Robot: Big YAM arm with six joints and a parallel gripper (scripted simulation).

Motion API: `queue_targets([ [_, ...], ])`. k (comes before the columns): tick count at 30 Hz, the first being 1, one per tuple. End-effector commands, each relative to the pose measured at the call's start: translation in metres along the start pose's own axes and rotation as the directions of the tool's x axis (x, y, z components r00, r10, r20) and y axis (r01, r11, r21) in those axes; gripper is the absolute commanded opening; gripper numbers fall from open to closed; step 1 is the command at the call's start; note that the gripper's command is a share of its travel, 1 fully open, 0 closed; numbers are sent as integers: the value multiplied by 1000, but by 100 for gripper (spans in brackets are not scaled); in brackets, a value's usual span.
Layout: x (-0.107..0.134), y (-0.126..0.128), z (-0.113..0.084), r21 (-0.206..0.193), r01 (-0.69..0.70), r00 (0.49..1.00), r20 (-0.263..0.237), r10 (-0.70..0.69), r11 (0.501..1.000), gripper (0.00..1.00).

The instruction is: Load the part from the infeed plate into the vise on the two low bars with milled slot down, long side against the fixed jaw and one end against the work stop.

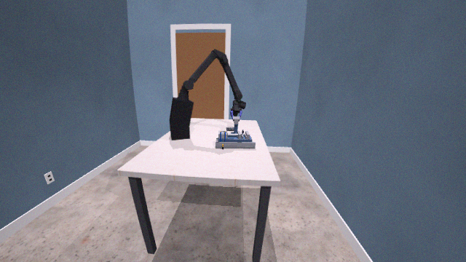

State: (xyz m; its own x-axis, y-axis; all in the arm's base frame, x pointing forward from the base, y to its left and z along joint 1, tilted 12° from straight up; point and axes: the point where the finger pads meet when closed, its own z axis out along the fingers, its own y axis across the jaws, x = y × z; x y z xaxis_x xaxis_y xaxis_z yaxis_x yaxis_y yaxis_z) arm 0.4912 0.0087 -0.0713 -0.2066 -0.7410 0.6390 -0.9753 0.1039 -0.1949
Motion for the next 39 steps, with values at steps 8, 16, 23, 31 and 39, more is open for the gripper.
queue_targets([
  [8,-9,-8,-2,8,-10,1000,2,10,1000,0],
  [16,-9,-8,-2,8,-10,1000,2,10,1000,0],
  [23,-9,-8,-3,8,-9,1000,1,9,1000,0],
  [31,-7,-6,-4,4,-6,1000,0,6,1000,0],
  [39,1,-11,-14,19,-22,1000,8,22,1000,0],
])
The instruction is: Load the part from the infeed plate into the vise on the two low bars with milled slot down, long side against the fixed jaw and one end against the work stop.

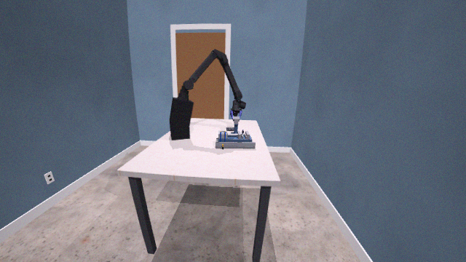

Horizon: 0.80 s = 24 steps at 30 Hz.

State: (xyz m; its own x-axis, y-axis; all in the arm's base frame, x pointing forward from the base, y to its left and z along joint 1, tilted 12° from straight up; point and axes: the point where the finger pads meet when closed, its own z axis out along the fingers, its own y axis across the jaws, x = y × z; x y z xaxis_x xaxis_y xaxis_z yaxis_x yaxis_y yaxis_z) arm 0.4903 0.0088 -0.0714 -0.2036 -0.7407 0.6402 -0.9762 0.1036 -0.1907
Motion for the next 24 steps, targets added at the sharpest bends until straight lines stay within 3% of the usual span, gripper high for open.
queue_targets([
  [1,3,-13,-16,25,-29,1000,10,29,999,0],
  [13,10,-6,-18,17,-21,1000,5,21,1000,0],
  [18,4,4,-7,-6,3,1000,-7,-3,1000,0],
  [24,13,-8,-23,20,-24,1000,7,24,1000,0],
])
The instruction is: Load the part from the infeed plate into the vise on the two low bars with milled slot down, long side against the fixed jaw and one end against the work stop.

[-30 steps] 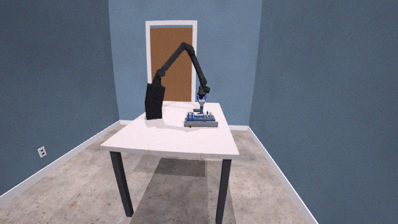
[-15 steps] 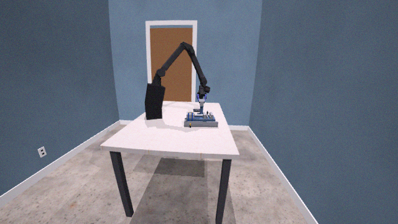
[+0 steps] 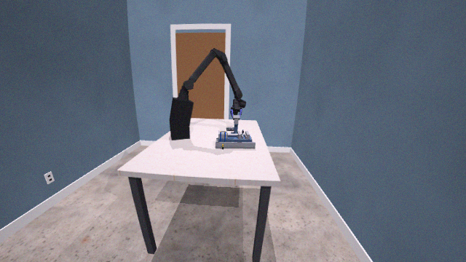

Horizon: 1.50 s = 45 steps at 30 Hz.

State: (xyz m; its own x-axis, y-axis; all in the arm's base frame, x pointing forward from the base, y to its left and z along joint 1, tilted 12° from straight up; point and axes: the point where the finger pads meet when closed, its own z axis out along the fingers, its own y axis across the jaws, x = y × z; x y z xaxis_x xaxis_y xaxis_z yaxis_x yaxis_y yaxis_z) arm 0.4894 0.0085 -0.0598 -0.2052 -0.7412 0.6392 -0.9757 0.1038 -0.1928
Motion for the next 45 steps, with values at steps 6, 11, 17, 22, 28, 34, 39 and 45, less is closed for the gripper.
queue_targets([
  [6,7,-1,-12,8,-12,1000,0,12,1000,0],
  [11,2,-6,-11,9,-12,1000,1,12,1000,0],
  [17,12,-7,-21,20,-24,1000,7,23,1000,0],
  [22,10,0,-15,4,-8,1000,-2,8,1000,0],
  [28,9,0,-14,3,-7,1000,-2,7,1000,0],
  [34,15,-4,-22,16,-20,1000,4,20,1000,0],
  [39,13,0,-18,5,-9,1000,-1,9,1000,0],
  [45,14,-1,-20,9,-12,1000,1,12,1000,0],
])
